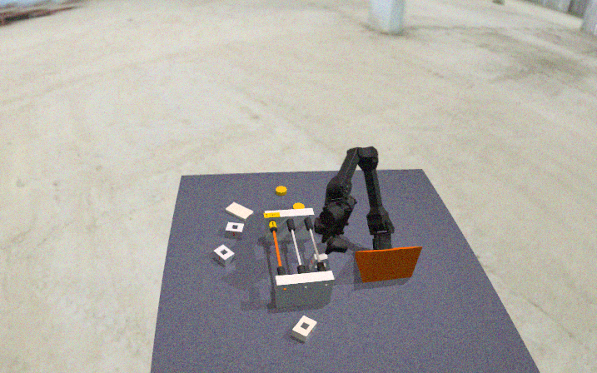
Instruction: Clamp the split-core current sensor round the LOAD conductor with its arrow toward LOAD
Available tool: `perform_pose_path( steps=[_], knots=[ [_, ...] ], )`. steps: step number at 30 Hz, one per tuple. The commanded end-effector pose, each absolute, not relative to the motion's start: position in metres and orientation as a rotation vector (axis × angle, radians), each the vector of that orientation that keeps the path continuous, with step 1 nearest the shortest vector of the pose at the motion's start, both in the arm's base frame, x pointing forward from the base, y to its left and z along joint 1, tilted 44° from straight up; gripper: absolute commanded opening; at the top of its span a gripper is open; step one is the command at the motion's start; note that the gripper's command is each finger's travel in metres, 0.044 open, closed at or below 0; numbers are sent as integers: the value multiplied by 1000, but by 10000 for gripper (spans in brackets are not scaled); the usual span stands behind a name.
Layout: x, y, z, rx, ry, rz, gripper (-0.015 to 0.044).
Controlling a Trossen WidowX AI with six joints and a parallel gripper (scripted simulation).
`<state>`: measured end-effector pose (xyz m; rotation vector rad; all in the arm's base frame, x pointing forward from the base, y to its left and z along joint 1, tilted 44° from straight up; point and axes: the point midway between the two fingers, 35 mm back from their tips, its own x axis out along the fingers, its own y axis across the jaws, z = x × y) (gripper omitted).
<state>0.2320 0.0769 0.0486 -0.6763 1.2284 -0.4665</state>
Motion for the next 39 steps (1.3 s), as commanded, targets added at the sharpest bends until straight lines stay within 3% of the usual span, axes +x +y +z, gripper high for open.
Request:
perform_pose_path(
  steps=[1, 33, 36, 39],
  knots=[
    [232, 73, 43, -677, 1236, -462, 280],
    [245, 39, 9, -679, 1233, -465, 280],
    [245, 43, 11, -671, 1236, -464, 201],
    [245, 43, 11, -671, 1236, -464, 181]
  ],
)
